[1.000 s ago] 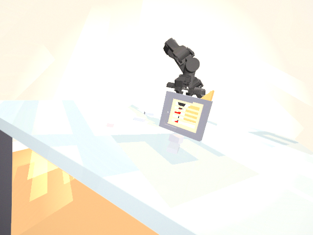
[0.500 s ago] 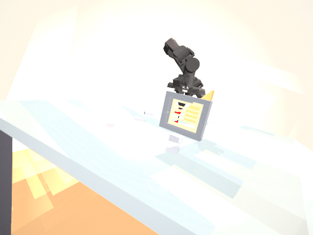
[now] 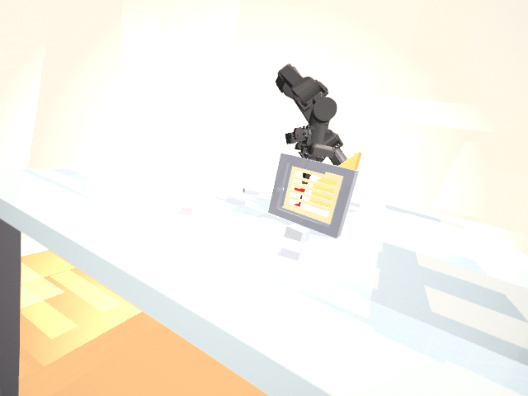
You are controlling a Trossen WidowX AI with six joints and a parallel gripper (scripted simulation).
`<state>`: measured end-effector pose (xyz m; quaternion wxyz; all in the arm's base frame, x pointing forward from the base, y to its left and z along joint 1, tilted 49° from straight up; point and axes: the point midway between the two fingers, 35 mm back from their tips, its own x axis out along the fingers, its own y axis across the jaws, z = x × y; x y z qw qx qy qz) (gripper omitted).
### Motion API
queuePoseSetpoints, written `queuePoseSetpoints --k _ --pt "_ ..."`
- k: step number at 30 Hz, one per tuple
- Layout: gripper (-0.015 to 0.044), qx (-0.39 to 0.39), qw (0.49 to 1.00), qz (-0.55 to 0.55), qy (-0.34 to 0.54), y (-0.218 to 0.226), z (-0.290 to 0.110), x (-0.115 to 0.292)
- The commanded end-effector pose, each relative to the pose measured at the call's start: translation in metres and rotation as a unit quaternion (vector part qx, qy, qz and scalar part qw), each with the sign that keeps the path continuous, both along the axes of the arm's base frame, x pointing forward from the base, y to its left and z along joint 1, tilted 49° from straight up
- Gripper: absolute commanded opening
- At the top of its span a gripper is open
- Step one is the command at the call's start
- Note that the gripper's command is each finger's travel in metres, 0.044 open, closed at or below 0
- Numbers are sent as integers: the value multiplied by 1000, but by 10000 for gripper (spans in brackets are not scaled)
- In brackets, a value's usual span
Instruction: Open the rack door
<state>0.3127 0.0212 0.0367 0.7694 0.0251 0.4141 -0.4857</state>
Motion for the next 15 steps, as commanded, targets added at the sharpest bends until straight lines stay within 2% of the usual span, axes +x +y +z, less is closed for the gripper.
queuePoseSetpoints --k 1,8,15 --pt "14 20 995 -67 -71 0 -2 -1" --pt "14 51 963 -179 -194 0 -2 -1" --pt "14 80 903 -286 -312 0 -1 -1"
